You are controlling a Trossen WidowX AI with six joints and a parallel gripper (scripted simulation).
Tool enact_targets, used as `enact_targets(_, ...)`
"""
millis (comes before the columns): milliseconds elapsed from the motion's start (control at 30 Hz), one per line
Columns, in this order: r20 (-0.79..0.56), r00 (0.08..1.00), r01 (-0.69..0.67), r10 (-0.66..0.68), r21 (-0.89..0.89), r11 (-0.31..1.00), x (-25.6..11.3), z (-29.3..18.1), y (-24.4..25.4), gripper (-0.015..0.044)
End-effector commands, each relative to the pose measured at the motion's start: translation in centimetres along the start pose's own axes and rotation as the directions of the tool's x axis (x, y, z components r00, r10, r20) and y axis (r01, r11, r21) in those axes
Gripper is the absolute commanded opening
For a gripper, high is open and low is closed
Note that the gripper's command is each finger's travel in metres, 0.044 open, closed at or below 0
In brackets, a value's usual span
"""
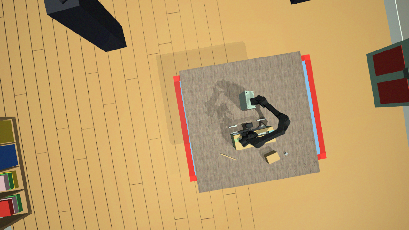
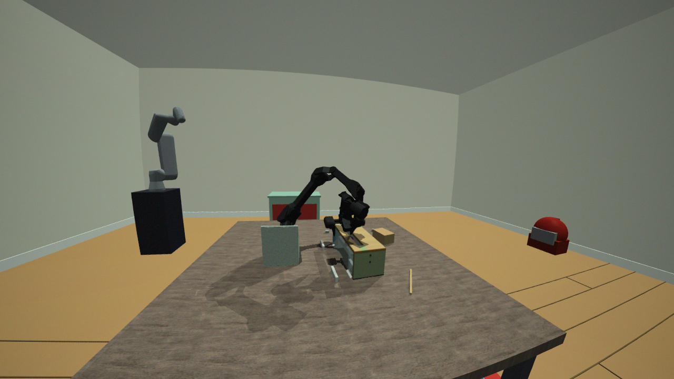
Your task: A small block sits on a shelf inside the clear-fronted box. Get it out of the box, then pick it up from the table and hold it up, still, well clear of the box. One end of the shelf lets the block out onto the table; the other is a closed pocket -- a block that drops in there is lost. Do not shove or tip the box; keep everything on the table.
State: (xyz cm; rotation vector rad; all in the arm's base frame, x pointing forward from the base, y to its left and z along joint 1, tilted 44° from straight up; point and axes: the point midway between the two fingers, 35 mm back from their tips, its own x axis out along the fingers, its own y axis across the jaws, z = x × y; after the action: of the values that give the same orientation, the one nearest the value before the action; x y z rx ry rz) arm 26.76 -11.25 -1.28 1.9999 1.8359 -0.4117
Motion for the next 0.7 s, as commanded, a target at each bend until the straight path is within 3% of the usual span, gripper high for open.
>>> enact_targets(0, -0.007, 1.0, -0.001, 0.002, 0.008, 1.0, 0.7, 0.1, 0.0, 0.04)
enact_targets(667, -0.009, 1.0, -0.002, 0.002, 0.007, 1.0, 3.9, 0.8, 0.1, 0.04)
